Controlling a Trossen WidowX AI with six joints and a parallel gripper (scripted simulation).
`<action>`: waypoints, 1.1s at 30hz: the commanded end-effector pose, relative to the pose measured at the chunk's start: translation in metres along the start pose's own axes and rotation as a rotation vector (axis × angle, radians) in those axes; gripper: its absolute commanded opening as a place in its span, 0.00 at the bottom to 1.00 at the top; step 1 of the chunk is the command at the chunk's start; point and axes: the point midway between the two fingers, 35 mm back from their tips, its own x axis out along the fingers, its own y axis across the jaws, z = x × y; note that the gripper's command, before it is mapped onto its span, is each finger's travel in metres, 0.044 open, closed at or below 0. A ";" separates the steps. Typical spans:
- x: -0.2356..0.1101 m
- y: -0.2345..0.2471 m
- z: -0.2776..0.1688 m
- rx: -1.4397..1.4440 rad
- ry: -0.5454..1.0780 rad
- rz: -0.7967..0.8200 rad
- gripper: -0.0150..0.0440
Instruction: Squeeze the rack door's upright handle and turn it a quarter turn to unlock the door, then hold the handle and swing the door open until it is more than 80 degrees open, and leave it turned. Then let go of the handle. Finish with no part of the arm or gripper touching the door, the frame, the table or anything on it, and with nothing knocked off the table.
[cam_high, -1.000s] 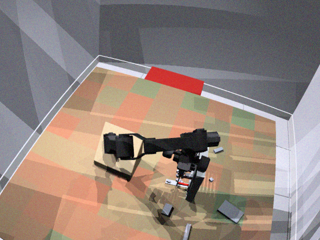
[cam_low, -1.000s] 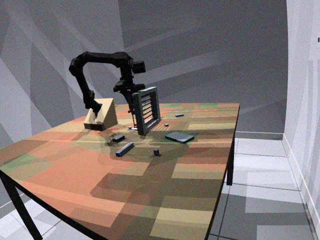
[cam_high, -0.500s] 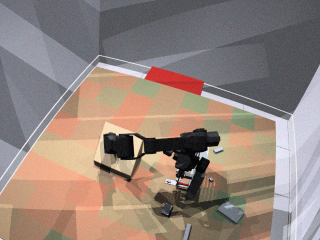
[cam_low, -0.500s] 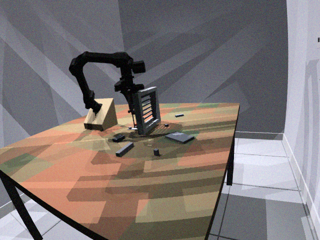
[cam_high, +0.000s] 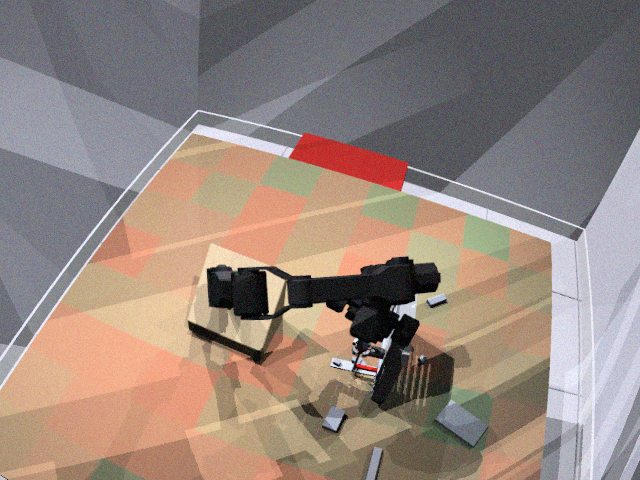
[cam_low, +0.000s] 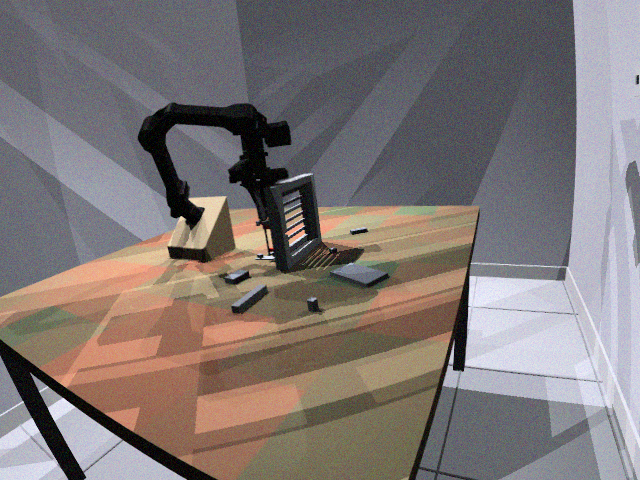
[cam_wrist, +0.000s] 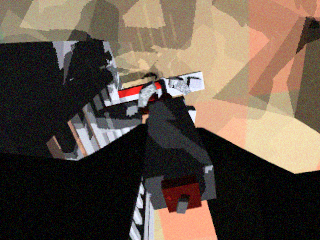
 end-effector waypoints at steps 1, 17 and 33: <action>0.002 0.001 0.001 0.027 0.001 -0.004 0.28; 0.002 0.001 0.001 0.027 0.001 -0.004 0.68; 0.002 0.001 0.001 -0.591 0.003 -0.002 0.74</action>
